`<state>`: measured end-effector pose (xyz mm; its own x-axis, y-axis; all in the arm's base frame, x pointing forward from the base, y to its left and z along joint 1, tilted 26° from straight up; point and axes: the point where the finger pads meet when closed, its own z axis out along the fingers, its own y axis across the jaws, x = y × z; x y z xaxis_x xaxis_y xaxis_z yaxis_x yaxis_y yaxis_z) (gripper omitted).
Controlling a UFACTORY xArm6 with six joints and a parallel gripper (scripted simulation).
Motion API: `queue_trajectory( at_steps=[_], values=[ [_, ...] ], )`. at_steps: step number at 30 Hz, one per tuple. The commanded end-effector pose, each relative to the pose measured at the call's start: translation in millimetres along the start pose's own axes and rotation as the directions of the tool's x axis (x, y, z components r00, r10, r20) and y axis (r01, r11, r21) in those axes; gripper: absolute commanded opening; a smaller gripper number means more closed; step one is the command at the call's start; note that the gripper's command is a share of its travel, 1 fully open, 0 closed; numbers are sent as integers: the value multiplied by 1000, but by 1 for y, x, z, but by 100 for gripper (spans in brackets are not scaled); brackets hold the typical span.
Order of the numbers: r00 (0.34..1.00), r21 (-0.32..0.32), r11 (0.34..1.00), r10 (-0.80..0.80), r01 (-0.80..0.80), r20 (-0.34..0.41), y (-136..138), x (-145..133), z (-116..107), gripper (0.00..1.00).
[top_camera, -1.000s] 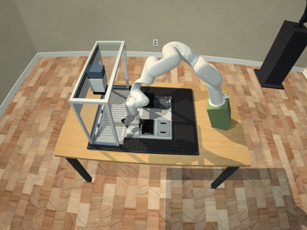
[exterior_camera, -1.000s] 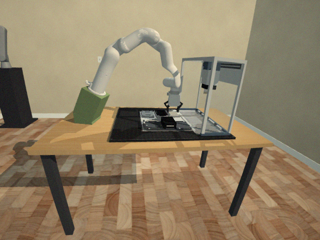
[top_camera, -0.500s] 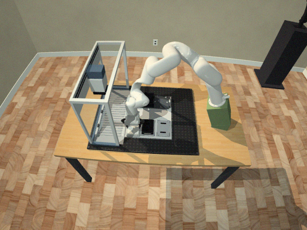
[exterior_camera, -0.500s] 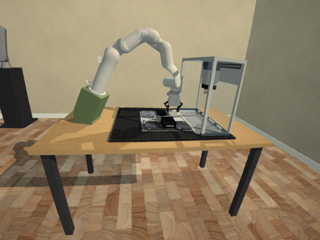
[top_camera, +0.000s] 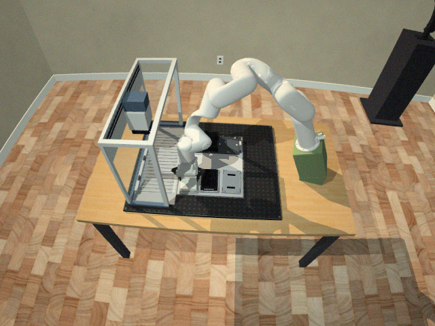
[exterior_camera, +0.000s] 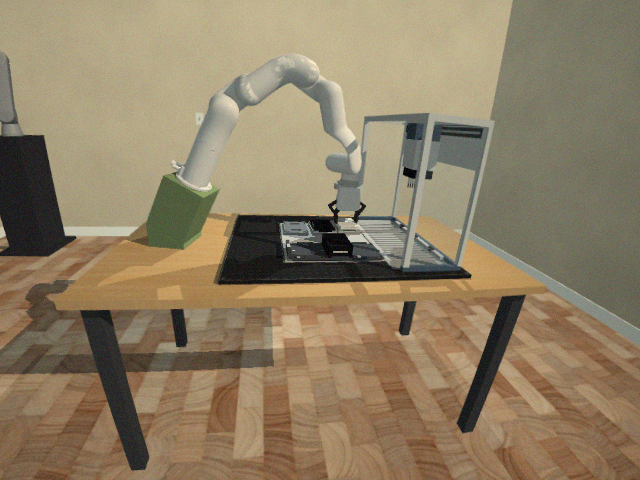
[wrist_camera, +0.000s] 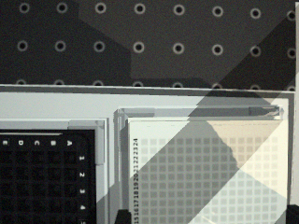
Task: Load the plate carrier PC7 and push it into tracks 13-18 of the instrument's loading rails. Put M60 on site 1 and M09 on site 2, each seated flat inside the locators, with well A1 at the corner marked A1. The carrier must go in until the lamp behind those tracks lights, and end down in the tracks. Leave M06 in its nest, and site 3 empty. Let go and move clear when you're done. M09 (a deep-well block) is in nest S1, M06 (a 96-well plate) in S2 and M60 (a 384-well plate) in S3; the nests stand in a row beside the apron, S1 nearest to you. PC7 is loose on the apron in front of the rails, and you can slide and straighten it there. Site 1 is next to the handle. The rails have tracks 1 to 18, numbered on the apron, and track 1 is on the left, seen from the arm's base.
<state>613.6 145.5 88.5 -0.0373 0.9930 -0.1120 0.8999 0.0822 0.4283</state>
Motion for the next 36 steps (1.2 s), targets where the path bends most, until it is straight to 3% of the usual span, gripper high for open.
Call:
queue_trajectory(
  at_steps=[1,27,36],
  values=[
    [1000,-4,1000,0,0,-1,2,0,-4,0],
    [1000,-4,1000,0,0,-1,2,0,-14,0],
    [1000,-4,1000,0,0,-1,2,0,-30,0]
  ],
)
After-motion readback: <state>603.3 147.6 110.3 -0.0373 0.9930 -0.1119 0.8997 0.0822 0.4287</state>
